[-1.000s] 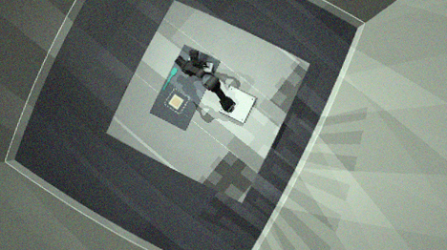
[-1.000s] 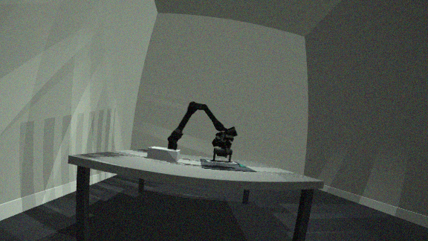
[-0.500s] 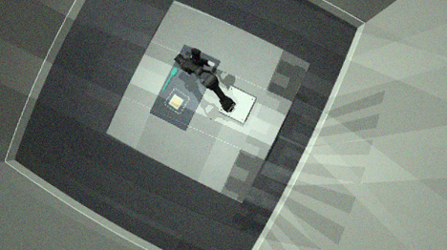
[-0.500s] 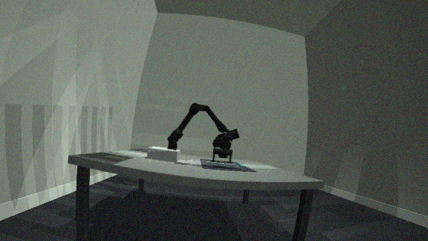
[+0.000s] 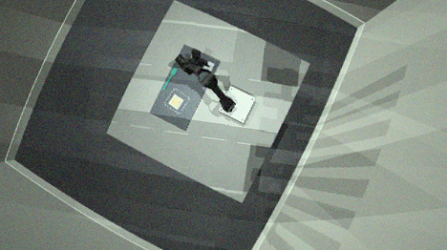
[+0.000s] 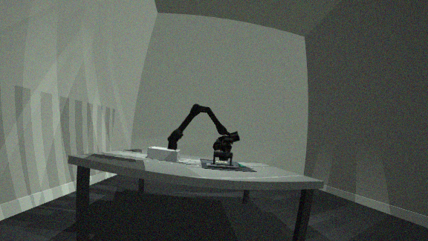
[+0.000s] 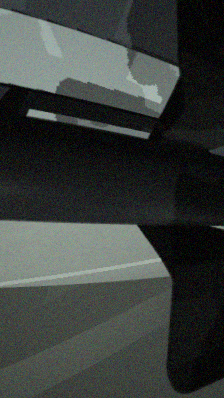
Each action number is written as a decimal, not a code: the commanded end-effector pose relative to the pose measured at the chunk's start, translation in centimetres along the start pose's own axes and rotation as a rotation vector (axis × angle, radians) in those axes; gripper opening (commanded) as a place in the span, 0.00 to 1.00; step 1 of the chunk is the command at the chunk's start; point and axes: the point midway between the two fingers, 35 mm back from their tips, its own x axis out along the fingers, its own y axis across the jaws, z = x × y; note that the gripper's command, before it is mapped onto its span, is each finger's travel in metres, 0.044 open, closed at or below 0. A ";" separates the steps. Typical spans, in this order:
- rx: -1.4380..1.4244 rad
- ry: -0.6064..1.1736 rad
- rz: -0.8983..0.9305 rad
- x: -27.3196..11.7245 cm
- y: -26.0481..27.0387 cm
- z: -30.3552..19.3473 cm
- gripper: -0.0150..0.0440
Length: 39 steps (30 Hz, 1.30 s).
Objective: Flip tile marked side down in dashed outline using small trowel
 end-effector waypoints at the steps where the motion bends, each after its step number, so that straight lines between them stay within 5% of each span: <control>1: 0.006 -0.002 0.007 0.5 -0.4 0.0 0.25; 8: 0.007 -0.003 0.005 1.1 -1.1 0.0 0.25; 20: 0.007 -0.003 0.005 1.1 -1.1 0.0 0.76; 29: 0.007 -0.003 0.005 0.9 -1.1 0.0 0.76; 39: 0.004 -0.001 -0.003 -5.0 -1.2 -0.1 0.76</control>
